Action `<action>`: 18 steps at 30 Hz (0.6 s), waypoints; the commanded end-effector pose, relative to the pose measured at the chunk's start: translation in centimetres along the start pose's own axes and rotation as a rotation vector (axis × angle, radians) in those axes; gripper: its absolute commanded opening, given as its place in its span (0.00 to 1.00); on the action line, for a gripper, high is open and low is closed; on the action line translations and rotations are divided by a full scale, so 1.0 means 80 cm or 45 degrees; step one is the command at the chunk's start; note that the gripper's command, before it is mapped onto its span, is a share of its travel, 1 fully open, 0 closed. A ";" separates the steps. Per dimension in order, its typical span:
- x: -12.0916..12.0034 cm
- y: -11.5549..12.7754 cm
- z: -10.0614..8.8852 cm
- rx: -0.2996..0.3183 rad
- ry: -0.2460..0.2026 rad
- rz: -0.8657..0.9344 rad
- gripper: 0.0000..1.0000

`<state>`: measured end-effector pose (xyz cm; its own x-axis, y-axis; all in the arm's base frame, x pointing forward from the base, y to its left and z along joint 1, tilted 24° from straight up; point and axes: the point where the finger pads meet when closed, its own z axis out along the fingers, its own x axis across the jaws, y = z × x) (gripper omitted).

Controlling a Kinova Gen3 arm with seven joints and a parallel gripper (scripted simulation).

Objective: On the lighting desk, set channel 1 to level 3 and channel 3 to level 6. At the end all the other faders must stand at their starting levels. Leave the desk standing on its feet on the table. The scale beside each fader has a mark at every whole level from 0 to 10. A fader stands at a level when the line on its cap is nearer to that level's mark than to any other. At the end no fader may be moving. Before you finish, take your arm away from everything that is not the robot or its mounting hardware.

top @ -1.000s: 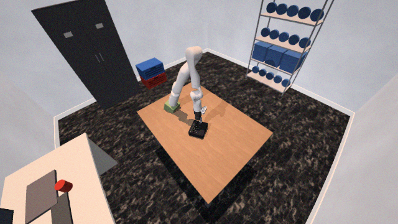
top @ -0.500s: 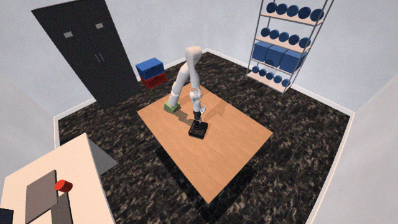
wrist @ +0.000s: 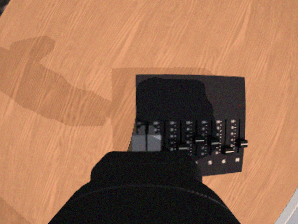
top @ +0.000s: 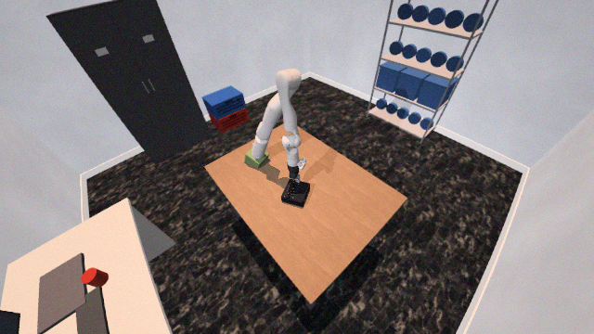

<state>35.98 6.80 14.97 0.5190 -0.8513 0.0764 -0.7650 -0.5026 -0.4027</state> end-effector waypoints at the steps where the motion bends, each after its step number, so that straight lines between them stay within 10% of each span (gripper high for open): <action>1: 0.002 0.001 -0.001 0.006 0.003 0.002 0.00; 18: 0.002 0.003 -0.001 0.005 0.003 0.002 0.00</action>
<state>35.81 6.67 14.88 0.5186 -0.8516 0.0760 -0.7653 -0.5020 -0.4029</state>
